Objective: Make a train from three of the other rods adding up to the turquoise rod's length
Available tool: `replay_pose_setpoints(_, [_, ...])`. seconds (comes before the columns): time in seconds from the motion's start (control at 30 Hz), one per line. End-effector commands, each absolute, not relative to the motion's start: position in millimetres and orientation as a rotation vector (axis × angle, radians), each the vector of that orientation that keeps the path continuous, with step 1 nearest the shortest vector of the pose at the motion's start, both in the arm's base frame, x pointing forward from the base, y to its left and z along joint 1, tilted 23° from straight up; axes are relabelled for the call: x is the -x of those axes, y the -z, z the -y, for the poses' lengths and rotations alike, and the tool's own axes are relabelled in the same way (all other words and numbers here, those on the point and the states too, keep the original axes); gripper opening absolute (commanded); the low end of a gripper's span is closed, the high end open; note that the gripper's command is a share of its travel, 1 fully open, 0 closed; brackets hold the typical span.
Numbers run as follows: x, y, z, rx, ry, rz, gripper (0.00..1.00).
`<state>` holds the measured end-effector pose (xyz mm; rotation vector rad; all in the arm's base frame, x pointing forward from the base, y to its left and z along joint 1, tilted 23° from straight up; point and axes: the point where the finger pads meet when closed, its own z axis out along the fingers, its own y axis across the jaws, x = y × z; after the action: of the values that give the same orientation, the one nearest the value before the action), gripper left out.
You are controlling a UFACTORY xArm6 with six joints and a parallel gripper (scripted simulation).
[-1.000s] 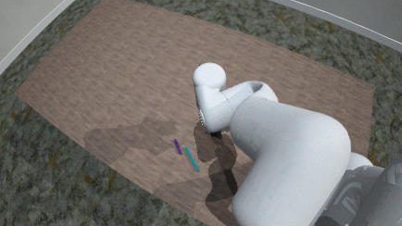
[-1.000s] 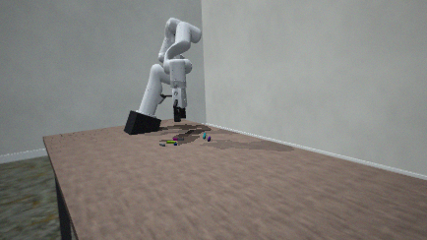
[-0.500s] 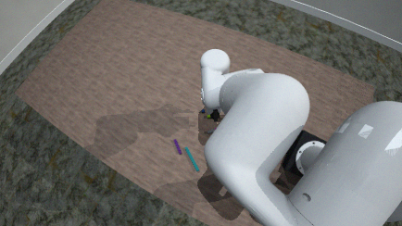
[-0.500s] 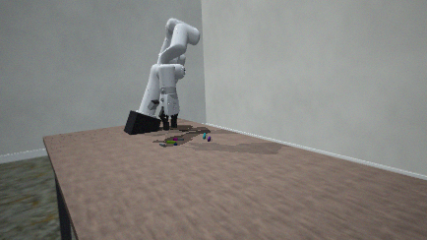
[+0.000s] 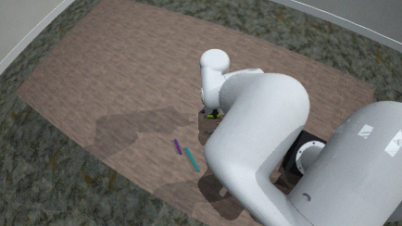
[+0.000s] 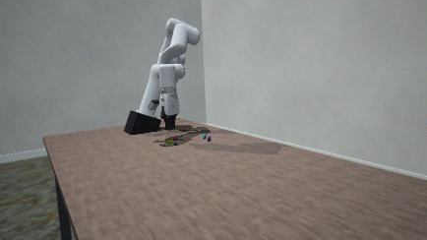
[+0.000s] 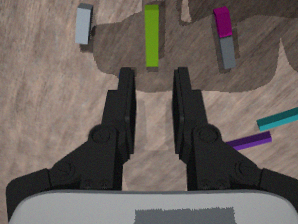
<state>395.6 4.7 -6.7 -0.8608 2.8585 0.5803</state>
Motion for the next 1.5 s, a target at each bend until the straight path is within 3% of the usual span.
replay_pose_setpoints(0.0, [-396.9,5.7,-4.1,0.86,-0.577,-2.856,0.24])
replay_pose_setpoints(1.47, [-396.9,26.5,-12.8,0.86,-0.577,-2.856,0.24])
